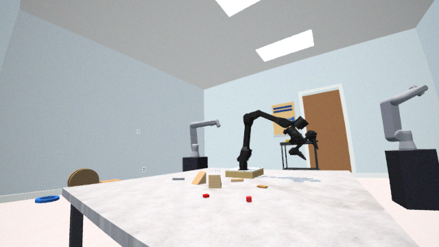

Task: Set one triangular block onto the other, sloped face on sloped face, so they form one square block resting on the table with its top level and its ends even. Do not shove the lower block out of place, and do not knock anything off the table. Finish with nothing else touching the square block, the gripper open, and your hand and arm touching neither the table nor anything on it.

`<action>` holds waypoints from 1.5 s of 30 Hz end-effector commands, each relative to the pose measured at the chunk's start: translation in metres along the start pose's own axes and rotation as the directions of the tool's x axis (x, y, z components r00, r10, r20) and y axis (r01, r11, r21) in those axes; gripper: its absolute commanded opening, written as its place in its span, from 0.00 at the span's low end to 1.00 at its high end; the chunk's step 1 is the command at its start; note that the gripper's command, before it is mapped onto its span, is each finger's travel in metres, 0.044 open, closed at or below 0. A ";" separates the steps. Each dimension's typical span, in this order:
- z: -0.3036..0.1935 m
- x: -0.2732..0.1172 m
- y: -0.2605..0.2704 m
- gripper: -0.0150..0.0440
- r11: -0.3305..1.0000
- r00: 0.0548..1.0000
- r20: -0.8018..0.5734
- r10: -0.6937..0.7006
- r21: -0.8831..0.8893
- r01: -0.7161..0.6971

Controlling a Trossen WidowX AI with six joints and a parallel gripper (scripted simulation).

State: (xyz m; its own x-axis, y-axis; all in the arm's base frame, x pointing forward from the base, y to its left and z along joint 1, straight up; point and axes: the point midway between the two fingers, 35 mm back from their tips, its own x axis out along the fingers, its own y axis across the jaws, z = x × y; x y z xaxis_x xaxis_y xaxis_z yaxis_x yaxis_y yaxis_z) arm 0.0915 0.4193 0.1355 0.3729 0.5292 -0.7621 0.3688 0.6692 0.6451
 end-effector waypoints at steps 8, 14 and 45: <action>0.191 0.036 -0.003 1.00 0.800 0.918 0.218 -0.331 0.581 0.151; 0.296 0.027 -0.032 1.00 0.561 0.844 0.227 -0.486 0.822 0.101; 0.486 -0.088 -0.210 1.00 -0.454 0.589 -0.167 -0.790 0.806 -0.381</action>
State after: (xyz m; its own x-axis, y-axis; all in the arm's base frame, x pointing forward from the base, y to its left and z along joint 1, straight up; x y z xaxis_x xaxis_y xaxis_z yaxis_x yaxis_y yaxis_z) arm 0.3964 -0.0209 0.1014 -0.1995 -0.1358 -0.9705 0.3839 -0.9220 0.0501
